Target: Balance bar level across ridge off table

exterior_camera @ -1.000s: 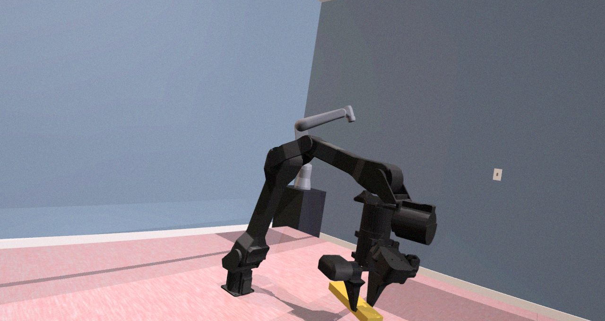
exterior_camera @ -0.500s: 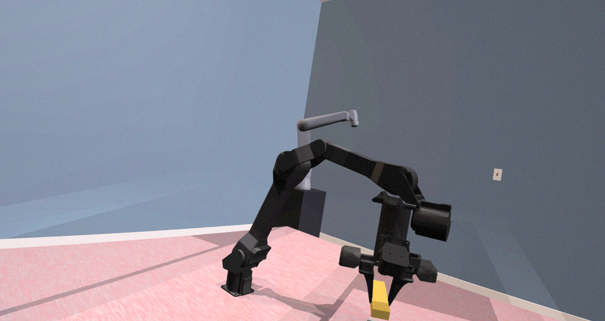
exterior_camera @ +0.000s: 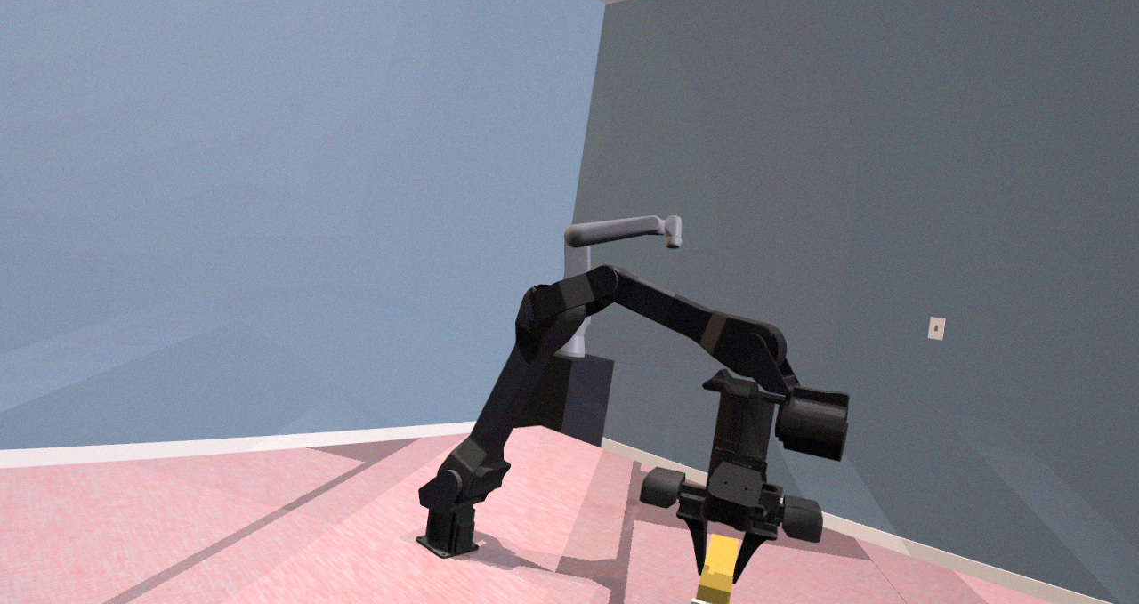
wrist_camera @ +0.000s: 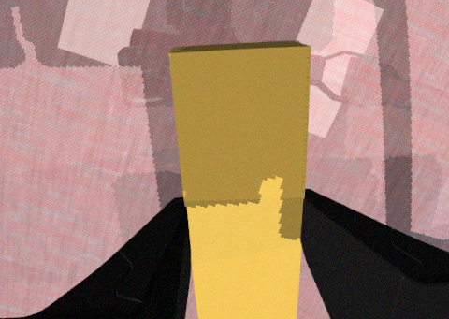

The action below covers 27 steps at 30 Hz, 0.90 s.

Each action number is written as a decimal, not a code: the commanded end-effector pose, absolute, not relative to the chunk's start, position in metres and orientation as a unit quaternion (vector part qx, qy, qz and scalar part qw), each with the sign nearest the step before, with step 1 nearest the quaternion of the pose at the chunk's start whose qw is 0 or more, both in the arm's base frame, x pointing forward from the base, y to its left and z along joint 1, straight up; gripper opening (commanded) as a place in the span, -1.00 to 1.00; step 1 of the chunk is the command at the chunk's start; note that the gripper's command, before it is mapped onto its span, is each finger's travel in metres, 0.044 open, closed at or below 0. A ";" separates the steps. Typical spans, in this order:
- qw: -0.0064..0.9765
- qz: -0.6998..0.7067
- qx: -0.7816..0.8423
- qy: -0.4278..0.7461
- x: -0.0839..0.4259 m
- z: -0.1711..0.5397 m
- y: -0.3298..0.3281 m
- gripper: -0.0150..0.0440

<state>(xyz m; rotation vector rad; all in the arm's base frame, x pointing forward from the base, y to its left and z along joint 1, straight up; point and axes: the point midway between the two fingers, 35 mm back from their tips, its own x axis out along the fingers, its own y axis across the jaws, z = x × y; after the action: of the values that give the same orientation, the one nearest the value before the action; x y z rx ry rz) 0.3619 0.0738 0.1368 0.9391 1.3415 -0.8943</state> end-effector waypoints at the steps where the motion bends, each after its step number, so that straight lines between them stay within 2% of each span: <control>1: 0.592 -0.390 0.405 0.577 0.360 0.128 0.073 -0.49; 27: 0.589 -0.394 0.409 0.574 0.354 0.105 0.070 -0.49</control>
<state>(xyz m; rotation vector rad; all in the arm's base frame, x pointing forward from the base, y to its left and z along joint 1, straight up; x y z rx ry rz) 0.3559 0.0710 0.1061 0.9528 1.3369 -0.9116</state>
